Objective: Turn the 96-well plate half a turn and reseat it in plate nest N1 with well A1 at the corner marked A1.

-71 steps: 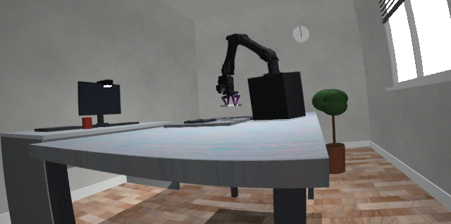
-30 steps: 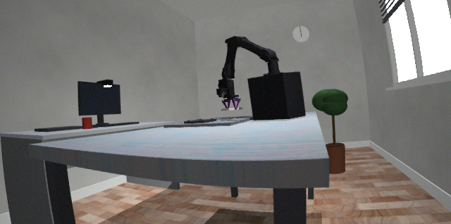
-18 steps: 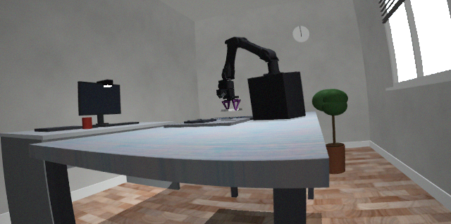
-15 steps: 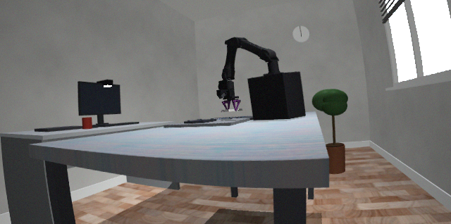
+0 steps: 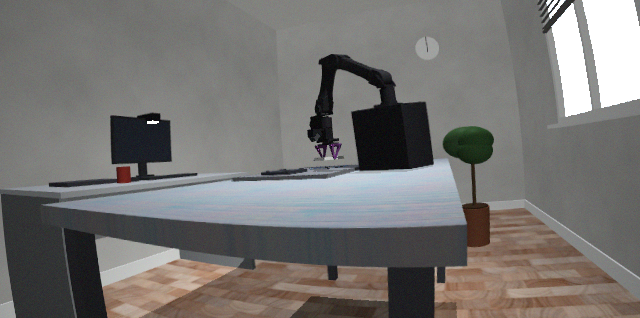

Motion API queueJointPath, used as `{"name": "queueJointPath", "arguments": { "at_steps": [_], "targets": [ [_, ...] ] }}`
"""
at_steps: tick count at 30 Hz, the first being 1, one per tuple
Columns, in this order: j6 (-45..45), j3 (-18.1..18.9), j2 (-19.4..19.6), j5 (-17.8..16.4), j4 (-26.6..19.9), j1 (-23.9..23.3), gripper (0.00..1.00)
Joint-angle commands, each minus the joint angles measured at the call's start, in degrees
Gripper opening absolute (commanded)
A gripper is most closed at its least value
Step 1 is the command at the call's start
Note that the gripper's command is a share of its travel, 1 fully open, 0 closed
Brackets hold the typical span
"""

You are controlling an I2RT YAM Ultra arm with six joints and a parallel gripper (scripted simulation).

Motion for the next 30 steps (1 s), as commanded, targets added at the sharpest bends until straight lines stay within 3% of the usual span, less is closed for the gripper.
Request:
{"name": "queueJointPath", "arguments": {
  "at_steps": [1,30],
  "targets": [
    [0.0,0.3,-0.3,-0.2,0.3,0.0,0.00],
    [0.3,1.4,2.5,-0.2,2.1,0.2,0.00]
  ]
}}
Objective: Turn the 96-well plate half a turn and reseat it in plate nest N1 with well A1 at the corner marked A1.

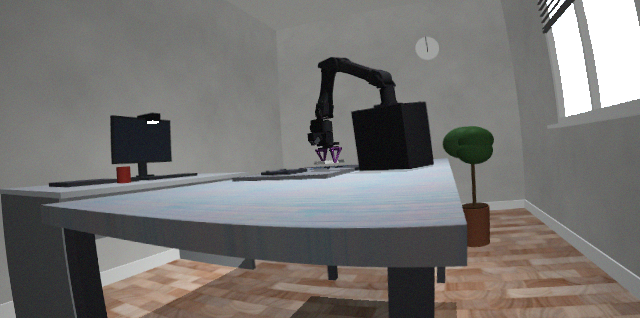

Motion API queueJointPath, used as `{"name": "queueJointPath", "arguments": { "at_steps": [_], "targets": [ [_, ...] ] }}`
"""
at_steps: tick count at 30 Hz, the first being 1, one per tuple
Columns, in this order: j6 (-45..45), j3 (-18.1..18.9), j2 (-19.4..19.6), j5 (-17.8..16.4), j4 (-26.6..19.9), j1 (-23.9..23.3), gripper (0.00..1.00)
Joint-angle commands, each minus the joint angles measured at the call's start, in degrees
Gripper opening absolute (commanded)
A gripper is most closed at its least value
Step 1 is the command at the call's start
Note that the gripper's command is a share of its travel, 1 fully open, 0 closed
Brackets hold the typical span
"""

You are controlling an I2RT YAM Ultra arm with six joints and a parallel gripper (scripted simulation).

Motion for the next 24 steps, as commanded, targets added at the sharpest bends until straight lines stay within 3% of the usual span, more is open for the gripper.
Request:
{"name": "queueJointPath", "arguments": {
  "at_steps": [1,24],
  "targets": [
    [0.1,0.3,-0.4,-0.2,0.3,-0.1,0.00],
    [0.3,1.4,2.1,-0.2,1.8,0.2,0.00]
  ]
}}
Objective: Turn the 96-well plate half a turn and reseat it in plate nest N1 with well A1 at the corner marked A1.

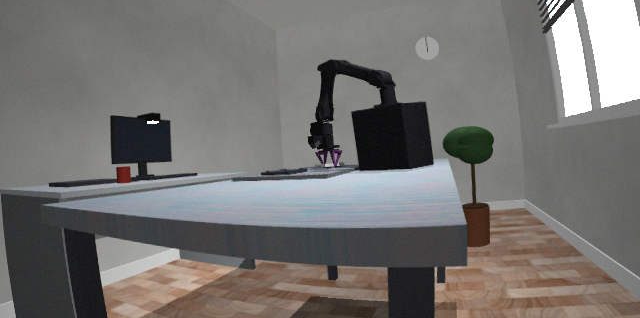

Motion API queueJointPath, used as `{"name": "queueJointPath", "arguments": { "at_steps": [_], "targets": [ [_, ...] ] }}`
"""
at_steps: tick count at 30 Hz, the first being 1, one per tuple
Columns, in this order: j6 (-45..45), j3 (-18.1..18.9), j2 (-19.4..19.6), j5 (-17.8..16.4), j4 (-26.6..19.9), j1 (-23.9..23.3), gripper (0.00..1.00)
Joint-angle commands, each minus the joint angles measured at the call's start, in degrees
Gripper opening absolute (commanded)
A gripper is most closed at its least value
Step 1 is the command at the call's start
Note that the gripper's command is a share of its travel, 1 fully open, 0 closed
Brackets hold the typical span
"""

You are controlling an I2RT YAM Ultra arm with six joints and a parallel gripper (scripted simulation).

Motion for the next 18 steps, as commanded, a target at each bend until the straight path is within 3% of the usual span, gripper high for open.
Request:
{"name": "queueJointPath", "arguments": {
  "at_steps": [1,16,17,18],
  "targets": [
    [0.0,0.3,-0.4,-0.2,0.4,0.0,0.00],
    [0.1,0.6,0.3,-0.2,0.7,0.0,0.00],
    [0.1,0.6,0.3,-0.2,0.7,0.0,1.00],
    [0.1,0.6,0.3,-0.2,0.7,0.0,1.00]
  ]
}}
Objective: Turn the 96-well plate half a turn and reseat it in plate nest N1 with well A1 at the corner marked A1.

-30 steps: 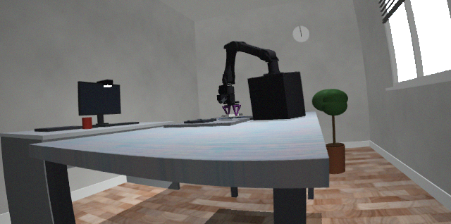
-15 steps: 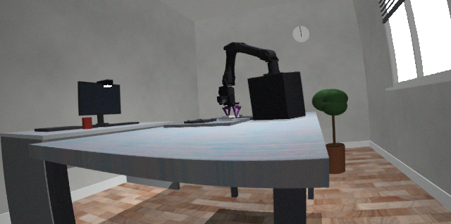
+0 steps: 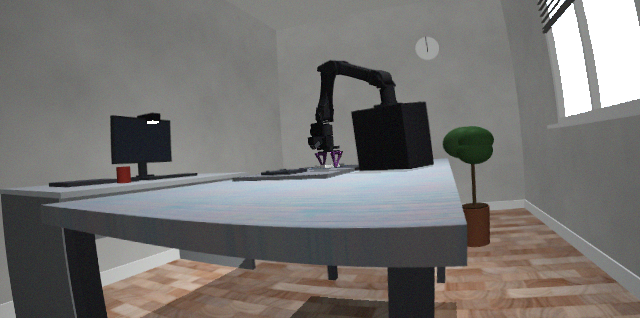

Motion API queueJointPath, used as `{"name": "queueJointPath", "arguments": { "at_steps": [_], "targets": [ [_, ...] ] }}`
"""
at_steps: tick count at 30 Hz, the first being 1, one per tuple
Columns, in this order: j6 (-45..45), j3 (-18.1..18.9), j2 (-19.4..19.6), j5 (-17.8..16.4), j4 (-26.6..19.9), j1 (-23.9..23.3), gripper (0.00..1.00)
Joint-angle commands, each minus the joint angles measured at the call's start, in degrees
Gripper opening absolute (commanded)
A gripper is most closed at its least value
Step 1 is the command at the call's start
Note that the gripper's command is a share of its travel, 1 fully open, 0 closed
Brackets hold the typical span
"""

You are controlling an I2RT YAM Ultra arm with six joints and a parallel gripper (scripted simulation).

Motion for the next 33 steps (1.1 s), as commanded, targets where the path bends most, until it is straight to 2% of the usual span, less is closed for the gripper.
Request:
{"name": "queueJointPath", "arguments": {
  "at_steps": [1,19,33],
  "targets": [
    [0.0,0.2,-0.5,-0.2,0.1,0.0,1.00],
    [0.0,0.2,-0.5,-0.2,0.1,0.0,1.00],
    [-0.5,-2.2,-6.1,-0.2,-3.2,-0.5,1.00]
  ]
}}
